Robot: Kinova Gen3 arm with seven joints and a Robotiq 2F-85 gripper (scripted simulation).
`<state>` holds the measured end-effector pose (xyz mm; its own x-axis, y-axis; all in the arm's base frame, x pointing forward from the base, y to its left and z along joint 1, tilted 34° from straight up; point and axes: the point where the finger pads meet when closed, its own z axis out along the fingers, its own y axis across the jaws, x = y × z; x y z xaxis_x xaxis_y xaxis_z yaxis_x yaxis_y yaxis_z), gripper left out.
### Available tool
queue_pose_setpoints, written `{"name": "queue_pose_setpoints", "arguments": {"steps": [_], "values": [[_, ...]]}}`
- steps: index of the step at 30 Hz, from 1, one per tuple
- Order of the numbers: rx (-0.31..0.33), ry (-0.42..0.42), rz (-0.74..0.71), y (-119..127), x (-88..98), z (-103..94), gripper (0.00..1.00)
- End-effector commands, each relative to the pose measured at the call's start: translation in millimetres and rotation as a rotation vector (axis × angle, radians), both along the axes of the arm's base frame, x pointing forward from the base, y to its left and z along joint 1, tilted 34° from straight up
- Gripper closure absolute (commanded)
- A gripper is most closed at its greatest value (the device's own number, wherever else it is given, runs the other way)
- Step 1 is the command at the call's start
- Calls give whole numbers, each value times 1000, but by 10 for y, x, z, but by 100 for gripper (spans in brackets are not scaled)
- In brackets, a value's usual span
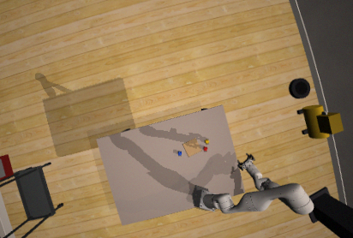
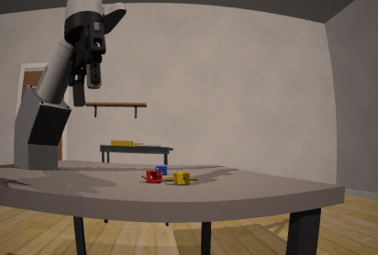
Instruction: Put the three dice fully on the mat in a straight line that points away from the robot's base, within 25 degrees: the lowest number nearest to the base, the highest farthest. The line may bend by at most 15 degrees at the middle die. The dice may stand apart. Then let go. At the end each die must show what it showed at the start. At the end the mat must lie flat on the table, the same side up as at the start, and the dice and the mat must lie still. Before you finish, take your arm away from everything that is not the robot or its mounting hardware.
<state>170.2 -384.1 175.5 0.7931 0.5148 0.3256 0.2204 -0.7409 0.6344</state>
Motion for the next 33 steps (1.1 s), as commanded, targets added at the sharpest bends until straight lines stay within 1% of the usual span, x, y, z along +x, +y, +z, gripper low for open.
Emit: {"name": "queue_pose_setpoints", "arguments": {"steps": [1, 18, 21, 24, 26, 29, 32, 33], "values": [[-1, 0, 0, -2, -2, 4, 0], [-1, 0, 0, -2, -1, 3, 0], [-2, 10, 10, 12, 22, -5, 0], [-11, 29, 38, 37, 92, -5, 0], [-17, 53, 70, 83, 171, -20, 0], [-27, 101, 135, 188, 339, -49, 0], [-48, 164, 219, 334, 553, -76, 0], [-48, 164, 219, 334, 553, -76, 0]]}}
